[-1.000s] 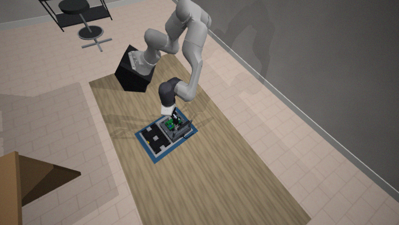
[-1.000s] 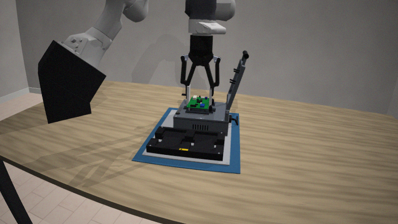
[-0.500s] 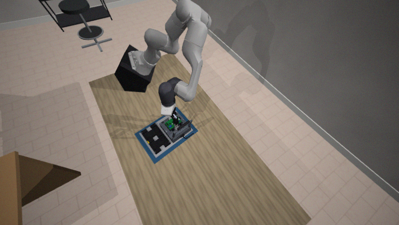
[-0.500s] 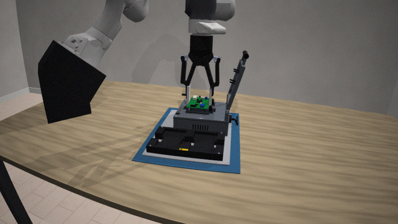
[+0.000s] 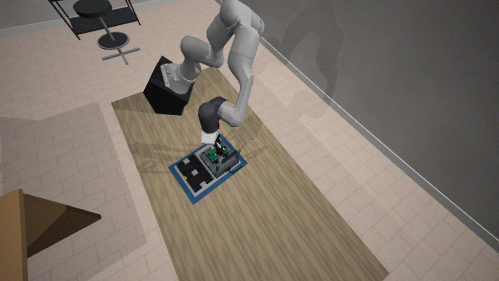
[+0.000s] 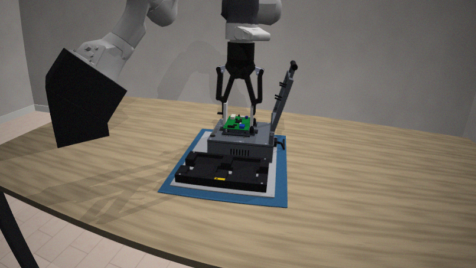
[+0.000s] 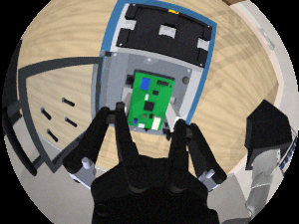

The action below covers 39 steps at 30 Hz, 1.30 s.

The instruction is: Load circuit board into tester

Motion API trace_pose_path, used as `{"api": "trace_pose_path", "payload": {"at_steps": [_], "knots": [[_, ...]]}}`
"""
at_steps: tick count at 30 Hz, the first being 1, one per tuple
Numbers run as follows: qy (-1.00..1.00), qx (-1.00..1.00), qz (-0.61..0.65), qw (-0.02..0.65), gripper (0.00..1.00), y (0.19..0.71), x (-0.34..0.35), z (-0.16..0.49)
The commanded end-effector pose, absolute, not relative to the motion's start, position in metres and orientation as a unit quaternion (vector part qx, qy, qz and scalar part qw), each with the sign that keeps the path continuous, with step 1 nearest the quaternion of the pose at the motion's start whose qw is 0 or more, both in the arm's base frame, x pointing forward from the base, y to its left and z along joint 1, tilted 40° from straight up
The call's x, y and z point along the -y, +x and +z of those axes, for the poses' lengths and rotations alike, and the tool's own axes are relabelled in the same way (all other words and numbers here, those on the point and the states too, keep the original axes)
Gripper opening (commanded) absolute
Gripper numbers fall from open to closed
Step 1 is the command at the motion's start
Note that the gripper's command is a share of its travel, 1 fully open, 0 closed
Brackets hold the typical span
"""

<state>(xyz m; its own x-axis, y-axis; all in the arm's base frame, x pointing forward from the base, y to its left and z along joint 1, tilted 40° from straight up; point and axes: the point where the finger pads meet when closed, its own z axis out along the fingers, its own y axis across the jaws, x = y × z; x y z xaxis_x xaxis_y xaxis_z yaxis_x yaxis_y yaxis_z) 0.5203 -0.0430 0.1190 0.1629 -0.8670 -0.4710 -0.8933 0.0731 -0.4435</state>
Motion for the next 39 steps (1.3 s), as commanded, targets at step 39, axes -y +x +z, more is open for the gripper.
{"api": "trace_pose_path", "payload": {"at_steps": [39], "knots": [[-0.681, -0.647, 0.018, 0.344, 0.46, 0.5229, 0.0407, 0.1165]]}}
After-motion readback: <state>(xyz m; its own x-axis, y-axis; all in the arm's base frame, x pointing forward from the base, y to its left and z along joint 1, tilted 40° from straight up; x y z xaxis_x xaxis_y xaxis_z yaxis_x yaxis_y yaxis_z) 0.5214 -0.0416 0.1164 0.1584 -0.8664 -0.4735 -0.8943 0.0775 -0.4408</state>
